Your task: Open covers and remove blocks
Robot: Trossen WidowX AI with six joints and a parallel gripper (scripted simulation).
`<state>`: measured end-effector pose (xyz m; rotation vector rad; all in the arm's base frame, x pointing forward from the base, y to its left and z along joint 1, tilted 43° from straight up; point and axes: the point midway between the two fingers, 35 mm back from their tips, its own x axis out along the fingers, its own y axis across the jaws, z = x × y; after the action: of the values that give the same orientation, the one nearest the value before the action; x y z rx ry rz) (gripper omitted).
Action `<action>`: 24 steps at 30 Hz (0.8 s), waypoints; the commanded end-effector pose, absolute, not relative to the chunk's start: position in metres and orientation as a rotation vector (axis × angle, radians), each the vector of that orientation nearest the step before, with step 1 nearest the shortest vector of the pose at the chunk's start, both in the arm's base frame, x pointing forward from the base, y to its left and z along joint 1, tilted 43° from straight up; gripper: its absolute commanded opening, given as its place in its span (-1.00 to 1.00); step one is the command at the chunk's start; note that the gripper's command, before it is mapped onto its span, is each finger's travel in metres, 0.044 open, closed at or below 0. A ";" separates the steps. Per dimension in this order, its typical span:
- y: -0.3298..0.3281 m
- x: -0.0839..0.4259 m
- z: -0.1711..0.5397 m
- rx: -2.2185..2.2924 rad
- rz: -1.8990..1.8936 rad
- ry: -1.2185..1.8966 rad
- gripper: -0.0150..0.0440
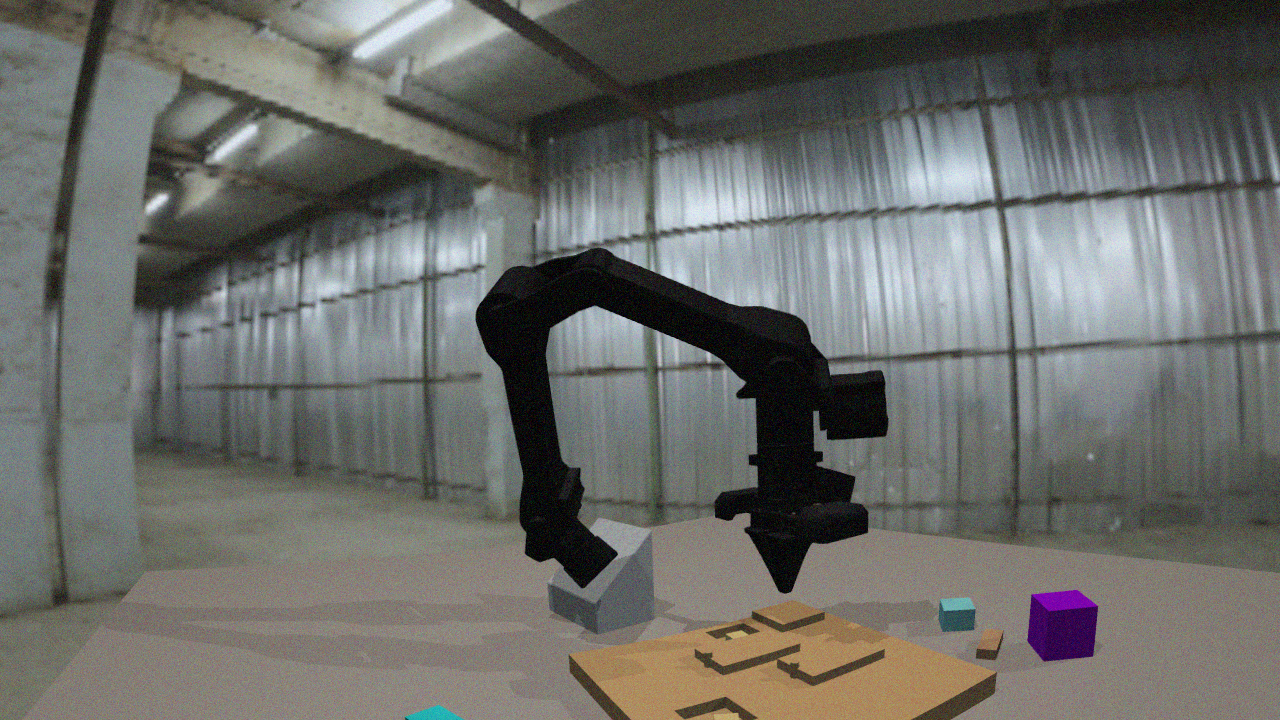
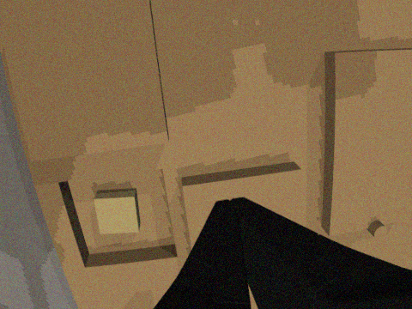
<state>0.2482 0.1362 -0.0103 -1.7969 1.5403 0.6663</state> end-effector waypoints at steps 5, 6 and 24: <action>0.125 0.290 0.016 -1.798 0.654 1.541 -0.49; 0.124 0.292 0.017 -1.798 0.653 1.541 -0.49; 0.124 0.293 0.018 -1.798 0.653 1.541 -0.49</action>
<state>0.2918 0.1251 0.0166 -1.7922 1.5399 0.6530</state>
